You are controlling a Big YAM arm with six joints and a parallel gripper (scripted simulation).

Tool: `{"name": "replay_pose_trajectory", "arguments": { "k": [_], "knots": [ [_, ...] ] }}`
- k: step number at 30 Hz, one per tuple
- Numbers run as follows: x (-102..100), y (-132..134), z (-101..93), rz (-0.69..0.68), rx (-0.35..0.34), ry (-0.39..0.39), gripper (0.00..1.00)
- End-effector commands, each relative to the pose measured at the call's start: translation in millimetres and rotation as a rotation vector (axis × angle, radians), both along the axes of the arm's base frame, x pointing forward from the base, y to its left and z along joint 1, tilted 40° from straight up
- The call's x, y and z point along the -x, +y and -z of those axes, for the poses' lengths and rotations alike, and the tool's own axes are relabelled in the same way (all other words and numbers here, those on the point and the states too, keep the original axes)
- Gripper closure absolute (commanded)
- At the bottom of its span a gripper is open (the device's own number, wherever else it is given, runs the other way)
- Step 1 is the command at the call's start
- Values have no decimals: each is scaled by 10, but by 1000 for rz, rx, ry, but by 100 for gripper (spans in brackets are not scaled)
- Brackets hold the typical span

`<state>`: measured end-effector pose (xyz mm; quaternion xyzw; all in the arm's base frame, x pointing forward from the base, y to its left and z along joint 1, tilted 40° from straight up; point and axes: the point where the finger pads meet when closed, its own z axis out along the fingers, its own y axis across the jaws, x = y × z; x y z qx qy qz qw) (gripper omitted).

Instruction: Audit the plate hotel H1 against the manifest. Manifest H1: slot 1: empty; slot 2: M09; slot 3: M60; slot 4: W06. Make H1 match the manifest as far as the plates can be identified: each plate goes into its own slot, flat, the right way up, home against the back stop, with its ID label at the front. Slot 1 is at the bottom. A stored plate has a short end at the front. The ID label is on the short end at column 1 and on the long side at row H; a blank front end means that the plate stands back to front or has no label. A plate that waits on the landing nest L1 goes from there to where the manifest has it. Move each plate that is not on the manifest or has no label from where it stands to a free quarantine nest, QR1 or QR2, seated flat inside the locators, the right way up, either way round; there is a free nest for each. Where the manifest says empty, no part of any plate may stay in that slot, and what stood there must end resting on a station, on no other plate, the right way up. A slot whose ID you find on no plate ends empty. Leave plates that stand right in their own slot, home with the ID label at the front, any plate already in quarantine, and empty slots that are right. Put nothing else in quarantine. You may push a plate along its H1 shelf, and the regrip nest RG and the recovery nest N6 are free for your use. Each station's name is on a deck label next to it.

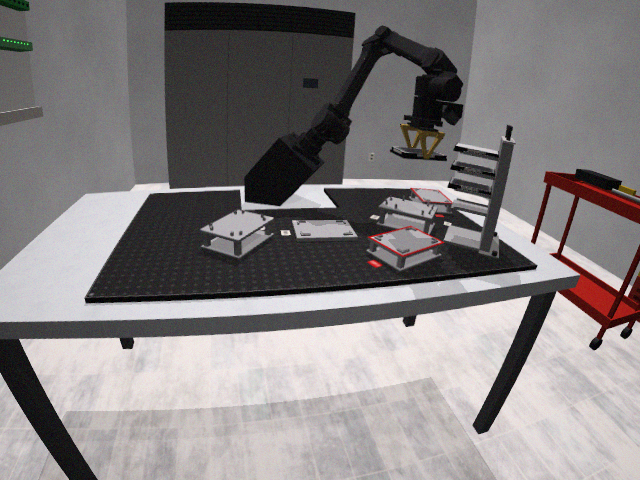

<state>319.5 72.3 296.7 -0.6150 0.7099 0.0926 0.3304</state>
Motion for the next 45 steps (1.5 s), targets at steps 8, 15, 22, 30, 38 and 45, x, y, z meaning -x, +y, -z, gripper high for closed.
{"name": "replay_pose_trajectory", "arguments": {
  "k": [8,15,22,30,38,45],
  "knots": [
    [-300,-201,-209,-190,102,-179,14],
    [-487,-342,-196,-293,153,-248,14],
    [-624,-443,-190,-293,153,-247,14],
    [-844,-605,-181,-291,154,-246,14],
    [-863,-512,-51,-317,156,-251,14],
    [-976,-421,215,-304,139,-210,14]
  ]
}}
